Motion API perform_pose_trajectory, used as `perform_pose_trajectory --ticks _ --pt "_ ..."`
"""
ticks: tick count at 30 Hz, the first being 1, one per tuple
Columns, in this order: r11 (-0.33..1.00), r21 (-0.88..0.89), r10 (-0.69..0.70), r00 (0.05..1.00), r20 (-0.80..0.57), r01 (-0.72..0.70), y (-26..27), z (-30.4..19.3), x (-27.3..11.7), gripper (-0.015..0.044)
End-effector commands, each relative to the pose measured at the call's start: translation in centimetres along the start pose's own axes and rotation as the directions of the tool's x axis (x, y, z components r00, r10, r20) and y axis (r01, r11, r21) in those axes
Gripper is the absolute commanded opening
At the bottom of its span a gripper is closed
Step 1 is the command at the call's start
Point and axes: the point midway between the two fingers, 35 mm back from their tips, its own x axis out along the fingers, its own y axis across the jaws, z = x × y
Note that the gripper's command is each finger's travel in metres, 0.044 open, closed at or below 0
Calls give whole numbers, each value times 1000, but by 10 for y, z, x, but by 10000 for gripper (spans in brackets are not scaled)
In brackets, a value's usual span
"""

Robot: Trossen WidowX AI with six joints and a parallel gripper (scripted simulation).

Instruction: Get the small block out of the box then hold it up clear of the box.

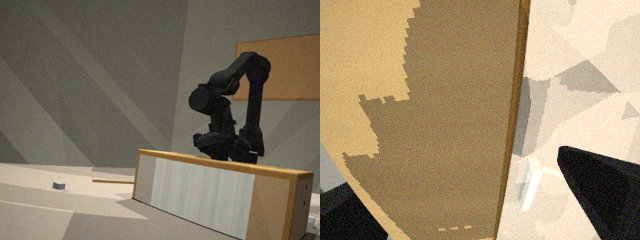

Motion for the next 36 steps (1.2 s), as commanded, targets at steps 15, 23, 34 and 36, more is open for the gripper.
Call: perform_pose_trajectory --ticks 15,23,34,36 --pt "1000 5 -3 1000 -7 3 -1 -36 13 400" --pt "1000 5 -3 1000 -9 3 -1 -52 18 400" --pt "1000 5 -3 1000 -11 3 -1 -72 25 400" --pt "1000 5 -3 1000 -11 3 -1 -75 26 400"
